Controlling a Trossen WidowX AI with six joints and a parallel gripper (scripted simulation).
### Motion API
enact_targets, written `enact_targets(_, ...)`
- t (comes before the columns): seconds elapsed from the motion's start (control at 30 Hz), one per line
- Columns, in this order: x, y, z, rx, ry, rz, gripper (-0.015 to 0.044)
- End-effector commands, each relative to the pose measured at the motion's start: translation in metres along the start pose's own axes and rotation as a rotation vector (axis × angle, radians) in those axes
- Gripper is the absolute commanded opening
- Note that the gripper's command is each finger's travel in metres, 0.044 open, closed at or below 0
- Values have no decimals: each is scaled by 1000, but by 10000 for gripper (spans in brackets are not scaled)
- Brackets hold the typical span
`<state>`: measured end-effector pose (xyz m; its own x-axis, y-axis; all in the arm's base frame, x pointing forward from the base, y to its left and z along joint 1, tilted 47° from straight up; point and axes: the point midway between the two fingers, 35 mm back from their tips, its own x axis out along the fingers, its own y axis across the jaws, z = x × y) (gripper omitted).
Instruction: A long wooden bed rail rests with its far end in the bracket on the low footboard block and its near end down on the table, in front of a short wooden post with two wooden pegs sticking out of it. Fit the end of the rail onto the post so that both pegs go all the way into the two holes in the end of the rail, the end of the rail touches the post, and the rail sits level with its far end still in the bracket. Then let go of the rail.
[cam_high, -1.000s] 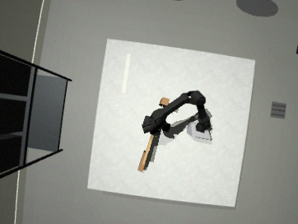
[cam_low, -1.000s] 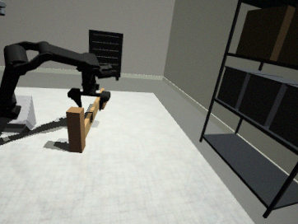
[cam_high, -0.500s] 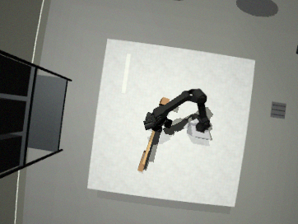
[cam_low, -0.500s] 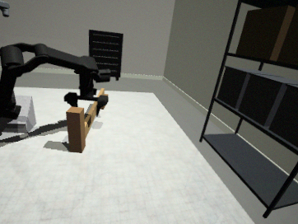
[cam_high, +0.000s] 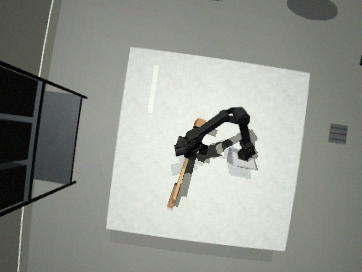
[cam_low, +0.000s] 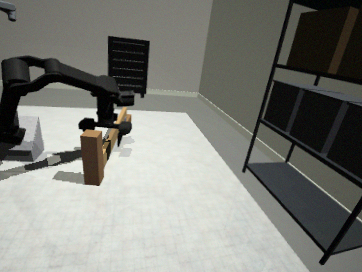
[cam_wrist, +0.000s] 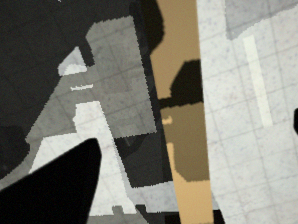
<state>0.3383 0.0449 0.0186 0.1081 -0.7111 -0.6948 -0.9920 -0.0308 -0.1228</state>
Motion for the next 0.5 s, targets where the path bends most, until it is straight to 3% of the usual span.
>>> enact_targets(0.0,10,2,-1,-6,7,5,440)
enact_targets(0.47,32,2,-2,-6,9,5,440)
